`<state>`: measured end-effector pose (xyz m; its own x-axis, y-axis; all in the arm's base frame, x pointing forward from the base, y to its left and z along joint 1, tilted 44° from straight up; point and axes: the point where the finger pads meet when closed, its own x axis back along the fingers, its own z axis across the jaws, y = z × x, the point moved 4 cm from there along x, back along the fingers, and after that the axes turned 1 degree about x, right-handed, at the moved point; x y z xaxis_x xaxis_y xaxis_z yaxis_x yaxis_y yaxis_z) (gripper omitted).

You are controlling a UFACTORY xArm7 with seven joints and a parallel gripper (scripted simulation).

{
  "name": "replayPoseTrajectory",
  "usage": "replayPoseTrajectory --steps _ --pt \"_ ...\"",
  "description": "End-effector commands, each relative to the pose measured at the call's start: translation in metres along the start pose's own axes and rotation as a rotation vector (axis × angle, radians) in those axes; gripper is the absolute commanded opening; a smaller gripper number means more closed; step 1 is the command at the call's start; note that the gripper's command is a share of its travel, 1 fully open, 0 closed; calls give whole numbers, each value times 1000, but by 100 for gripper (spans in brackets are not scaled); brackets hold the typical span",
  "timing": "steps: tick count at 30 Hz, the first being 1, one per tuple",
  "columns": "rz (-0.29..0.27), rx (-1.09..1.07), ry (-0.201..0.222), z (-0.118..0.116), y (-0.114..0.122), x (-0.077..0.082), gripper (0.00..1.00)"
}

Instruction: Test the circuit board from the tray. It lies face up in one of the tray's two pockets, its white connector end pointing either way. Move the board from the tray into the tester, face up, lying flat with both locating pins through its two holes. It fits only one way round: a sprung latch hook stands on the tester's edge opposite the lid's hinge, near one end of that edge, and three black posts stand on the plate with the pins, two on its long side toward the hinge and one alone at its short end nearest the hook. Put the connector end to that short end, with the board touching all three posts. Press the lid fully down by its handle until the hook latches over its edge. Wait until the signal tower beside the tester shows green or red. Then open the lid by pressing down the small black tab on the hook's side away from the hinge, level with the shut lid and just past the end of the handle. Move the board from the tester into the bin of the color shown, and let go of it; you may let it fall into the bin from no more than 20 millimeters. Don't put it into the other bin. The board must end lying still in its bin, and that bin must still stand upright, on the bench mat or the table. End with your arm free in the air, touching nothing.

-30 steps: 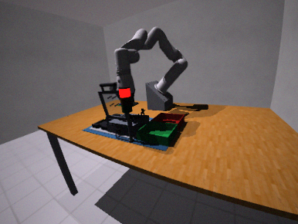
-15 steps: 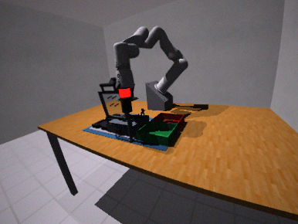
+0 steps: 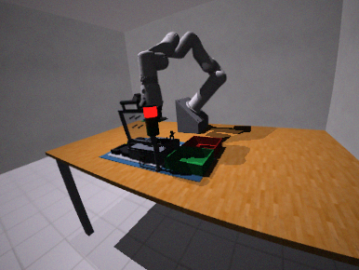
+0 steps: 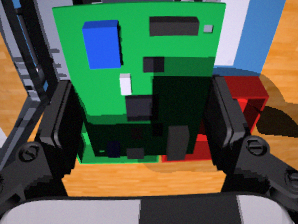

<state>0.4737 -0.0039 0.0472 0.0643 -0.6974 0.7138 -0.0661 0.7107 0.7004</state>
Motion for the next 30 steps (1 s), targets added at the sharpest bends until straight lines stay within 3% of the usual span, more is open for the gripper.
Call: replayPoseTrajectory --steps 1,8,15,17,30 --pt "2 0 -4 1 4 1 79" --pt "2 0 -4 13 28 -7 79" --pt "2 0 -4 33 69 -19 79" --pt "2 0 -4 33 69 -19 79" --pt "2 0 -4 78 157 -47 79"
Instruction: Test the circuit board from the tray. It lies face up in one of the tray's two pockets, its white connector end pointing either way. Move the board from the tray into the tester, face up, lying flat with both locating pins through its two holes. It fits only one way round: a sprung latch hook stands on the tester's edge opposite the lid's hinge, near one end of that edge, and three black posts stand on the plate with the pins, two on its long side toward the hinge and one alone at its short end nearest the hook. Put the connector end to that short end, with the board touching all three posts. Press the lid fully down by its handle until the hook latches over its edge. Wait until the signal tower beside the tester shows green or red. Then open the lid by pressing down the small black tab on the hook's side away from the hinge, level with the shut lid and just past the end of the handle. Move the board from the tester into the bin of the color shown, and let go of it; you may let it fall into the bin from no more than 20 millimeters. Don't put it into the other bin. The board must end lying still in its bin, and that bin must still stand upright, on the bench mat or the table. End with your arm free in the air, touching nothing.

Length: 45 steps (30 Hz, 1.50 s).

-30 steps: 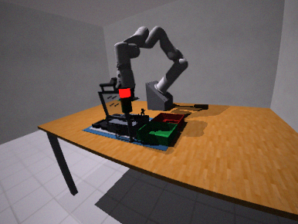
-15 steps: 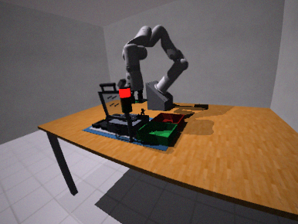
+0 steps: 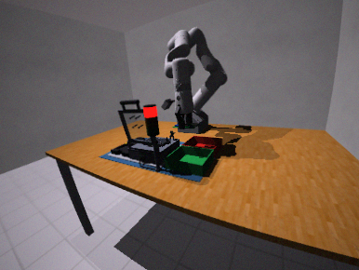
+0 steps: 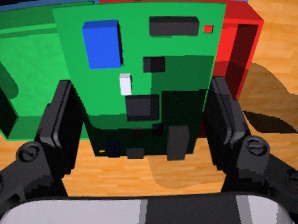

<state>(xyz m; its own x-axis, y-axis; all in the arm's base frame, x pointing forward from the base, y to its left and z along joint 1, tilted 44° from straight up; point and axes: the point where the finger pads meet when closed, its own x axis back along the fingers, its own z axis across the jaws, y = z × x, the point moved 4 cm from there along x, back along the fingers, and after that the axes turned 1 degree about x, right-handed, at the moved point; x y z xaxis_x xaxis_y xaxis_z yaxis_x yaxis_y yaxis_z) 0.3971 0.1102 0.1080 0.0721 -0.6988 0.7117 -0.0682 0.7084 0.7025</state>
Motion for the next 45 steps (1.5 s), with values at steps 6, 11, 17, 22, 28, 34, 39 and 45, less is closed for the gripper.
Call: replayPoseTrajectory --steps 6,11,17,22,28,34,39,45 --pt "5 -3 -12 22 48 -12 79" --pt "5 -3 -12 29 63 -17 79" --pt "5 -3 -12 32 69 -18 79" --pt "5 -3 -12 32 69 -18 79" --pt "5 -3 -12 32 69 -19 79" --pt "5 -3 -12 32 69 -20 79" --pt "5 -3 -12 32 69 -23 79" --pt "5 -3 -12 32 69 -35 79"
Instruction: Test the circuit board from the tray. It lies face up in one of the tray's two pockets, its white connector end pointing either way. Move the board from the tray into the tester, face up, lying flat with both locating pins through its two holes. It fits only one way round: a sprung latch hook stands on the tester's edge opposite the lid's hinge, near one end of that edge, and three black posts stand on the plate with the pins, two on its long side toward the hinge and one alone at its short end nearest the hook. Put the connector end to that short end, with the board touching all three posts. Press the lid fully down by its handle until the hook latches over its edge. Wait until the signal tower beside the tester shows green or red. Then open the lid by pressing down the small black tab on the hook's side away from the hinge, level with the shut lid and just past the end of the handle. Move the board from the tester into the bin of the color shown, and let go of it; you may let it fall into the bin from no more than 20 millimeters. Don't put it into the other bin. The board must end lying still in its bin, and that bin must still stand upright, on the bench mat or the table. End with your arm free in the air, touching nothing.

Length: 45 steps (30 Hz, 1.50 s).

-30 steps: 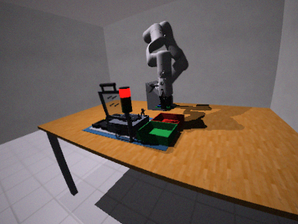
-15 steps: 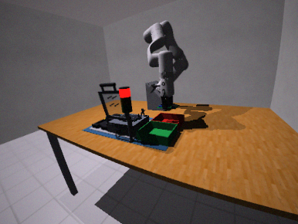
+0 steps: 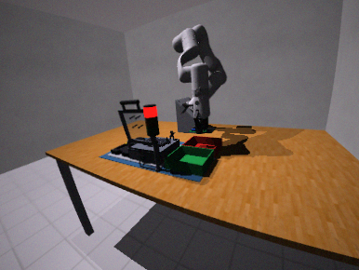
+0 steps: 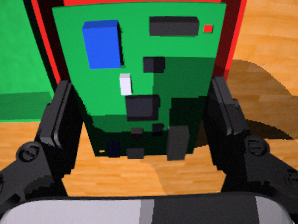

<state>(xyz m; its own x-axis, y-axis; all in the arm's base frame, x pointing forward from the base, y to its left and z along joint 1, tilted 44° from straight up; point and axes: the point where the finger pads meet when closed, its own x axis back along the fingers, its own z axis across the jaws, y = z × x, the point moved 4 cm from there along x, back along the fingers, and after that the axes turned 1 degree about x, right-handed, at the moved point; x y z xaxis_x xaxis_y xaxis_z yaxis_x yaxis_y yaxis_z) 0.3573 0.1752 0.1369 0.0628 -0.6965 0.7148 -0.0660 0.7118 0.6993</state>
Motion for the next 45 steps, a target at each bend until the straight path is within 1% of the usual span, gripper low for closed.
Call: replayPoseTrajectory --steps 1,8,10,19,25,27,35,45 --pt "0 0 -3 -1 0 -9 79" --pt "0 0 -3 -1 0 -31 79" --pt "0 0 -3 -1 0 -31 79" --pt "0 0 -3 -1 0 -60 79" --pt "0 0 -3 -1 1 -74 79" --pt "0 0 -3 -1 1 -74 79" --pt "0 0 -3 -1 1 -85 79" --pt "0 0 -3 -1 1 -86 79"
